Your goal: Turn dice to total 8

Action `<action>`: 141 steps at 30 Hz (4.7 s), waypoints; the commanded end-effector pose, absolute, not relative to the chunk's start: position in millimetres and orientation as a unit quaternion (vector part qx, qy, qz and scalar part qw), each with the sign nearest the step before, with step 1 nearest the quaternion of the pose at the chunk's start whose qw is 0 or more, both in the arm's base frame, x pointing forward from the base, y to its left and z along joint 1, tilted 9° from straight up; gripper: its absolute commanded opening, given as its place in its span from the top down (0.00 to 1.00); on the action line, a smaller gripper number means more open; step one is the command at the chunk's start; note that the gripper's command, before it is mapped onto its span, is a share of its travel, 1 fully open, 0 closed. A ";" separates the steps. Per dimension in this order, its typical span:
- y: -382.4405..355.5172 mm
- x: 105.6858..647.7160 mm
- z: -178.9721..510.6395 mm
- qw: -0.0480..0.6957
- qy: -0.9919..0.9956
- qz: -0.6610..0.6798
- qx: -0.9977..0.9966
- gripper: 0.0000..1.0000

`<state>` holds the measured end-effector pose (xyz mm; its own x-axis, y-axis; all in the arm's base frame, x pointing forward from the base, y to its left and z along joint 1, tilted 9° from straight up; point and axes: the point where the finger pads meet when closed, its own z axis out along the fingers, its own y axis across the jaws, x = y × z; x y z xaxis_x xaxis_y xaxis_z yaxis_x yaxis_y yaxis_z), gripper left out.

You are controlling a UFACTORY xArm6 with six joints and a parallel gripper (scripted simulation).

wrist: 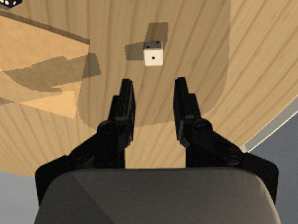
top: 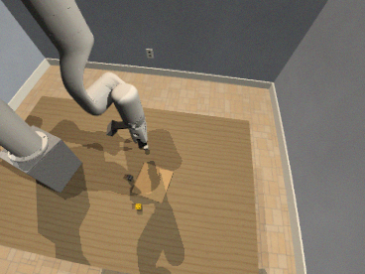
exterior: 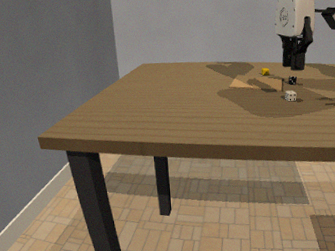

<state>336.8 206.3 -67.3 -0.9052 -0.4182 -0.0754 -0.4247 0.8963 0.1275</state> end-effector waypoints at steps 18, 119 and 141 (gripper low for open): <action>210.0 338.0 -89.3 0.025 0.973 0.071 -0.216 0.64; 214.6 339.2 -116.5 0.025 0.973 0.071 -0.216 0.64; 214.6 339.2 -116.9 0.025 0.973 0.071 -0.216 0.64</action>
<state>338.2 214.0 -117.4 -0.9052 -0.4182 -0.0760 -0.4248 0.8962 0.1280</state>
